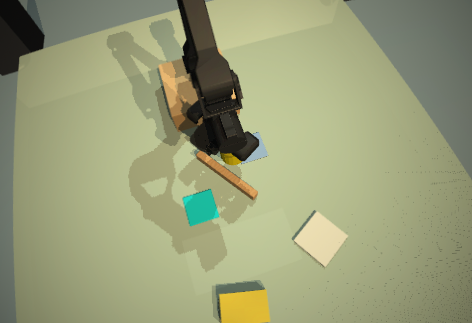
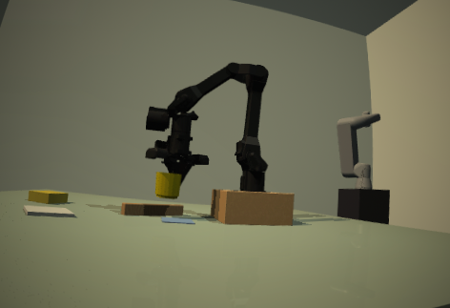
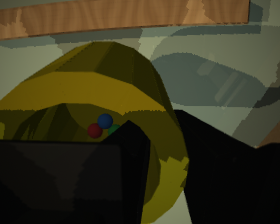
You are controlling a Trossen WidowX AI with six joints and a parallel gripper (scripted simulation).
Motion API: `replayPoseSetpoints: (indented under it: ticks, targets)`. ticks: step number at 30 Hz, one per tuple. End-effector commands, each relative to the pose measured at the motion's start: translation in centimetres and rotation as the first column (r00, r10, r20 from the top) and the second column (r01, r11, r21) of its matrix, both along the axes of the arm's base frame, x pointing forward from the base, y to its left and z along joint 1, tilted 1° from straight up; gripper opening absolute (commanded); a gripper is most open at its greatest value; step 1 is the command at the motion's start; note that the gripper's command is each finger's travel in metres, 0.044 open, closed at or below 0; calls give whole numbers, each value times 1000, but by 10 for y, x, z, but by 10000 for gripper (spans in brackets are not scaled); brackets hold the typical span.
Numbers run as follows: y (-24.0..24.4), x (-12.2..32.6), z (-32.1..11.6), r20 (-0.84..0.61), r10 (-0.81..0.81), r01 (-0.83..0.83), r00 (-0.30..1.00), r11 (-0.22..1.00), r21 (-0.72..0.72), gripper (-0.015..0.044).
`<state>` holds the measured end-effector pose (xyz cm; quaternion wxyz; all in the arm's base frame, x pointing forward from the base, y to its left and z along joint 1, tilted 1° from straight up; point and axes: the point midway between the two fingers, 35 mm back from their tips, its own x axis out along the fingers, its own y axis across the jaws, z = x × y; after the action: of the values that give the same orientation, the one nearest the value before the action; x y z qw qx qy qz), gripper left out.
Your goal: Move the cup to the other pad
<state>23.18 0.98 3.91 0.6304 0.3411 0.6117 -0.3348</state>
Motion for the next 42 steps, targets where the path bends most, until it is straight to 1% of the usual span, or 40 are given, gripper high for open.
replayPoseSetpoints:
  ticks: [1, 42]
  targets:
    - [-6, 7, 2, 8, 2, -2, 1000, 1000, 4, 0]
    - [-80, 65, 8, 13, 2, -2, 1000, 1000, -3, 0]
